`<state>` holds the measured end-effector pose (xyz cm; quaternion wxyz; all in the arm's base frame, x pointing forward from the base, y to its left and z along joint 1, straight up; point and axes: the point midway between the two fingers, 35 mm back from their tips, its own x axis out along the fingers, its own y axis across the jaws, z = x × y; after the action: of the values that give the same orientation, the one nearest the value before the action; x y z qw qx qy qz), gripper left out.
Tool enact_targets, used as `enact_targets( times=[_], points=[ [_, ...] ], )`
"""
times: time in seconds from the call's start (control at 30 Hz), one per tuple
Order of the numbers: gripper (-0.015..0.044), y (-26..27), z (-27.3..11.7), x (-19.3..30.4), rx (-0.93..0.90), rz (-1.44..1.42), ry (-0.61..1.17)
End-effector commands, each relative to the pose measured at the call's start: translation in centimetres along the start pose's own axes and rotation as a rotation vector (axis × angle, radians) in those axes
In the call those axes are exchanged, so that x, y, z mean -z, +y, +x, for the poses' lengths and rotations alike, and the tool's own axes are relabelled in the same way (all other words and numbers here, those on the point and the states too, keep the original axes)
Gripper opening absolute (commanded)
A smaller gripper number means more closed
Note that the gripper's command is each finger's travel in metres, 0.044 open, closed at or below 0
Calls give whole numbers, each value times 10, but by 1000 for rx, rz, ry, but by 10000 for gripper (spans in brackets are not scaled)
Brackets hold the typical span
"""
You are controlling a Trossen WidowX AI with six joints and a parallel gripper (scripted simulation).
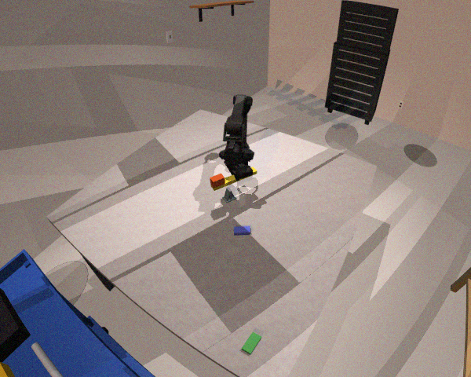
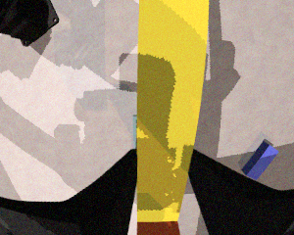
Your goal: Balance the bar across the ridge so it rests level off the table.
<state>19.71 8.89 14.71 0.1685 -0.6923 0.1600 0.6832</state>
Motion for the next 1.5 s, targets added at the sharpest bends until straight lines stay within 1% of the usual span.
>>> enact_targets(
  times=[0.0,0.7,1.47],
  points=[
    [0,1,6,-1,-1,-10,2],
    [0,5,38,0,-1,-10,2],
    [0,6,40,0,-1,-10,2]
  ],
)
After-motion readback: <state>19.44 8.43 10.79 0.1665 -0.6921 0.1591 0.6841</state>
